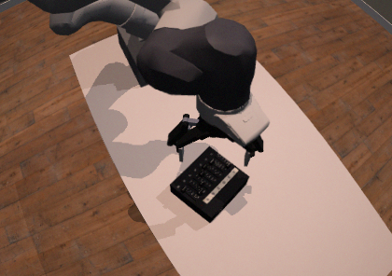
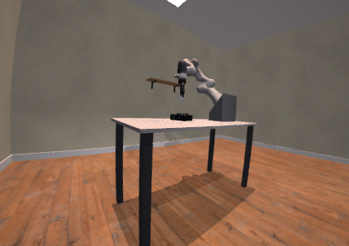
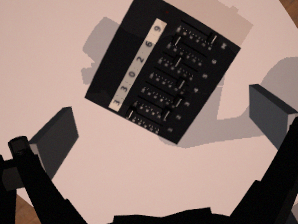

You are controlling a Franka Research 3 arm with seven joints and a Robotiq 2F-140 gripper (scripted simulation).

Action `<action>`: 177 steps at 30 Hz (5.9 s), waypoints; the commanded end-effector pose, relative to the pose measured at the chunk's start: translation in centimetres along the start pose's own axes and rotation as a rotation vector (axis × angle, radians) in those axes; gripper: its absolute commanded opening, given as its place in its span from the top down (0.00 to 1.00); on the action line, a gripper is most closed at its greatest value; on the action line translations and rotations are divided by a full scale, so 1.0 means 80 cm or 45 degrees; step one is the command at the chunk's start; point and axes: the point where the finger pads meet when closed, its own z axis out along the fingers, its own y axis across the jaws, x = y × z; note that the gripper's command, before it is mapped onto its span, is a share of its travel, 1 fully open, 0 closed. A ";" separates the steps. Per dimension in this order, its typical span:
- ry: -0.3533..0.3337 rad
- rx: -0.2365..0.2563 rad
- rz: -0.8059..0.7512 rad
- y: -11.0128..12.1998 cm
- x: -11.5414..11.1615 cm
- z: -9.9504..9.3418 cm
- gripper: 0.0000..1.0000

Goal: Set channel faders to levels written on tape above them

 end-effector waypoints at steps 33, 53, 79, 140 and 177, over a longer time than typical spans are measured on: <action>-0.023 -0.031 1.502 -0.079 -0.037 0.081 1.00; 0.032 0.018 2.298 -0.079 -0.037 0.081 1.00; 0.060 0.072 2.816 -0.079 -0.037 0.094 1.00; 0.060 0.072 2.816 -0.079 -0.037 0.111 1.00; 0.060 0.072 2.816 -0.081 -0.036 0.111 1.00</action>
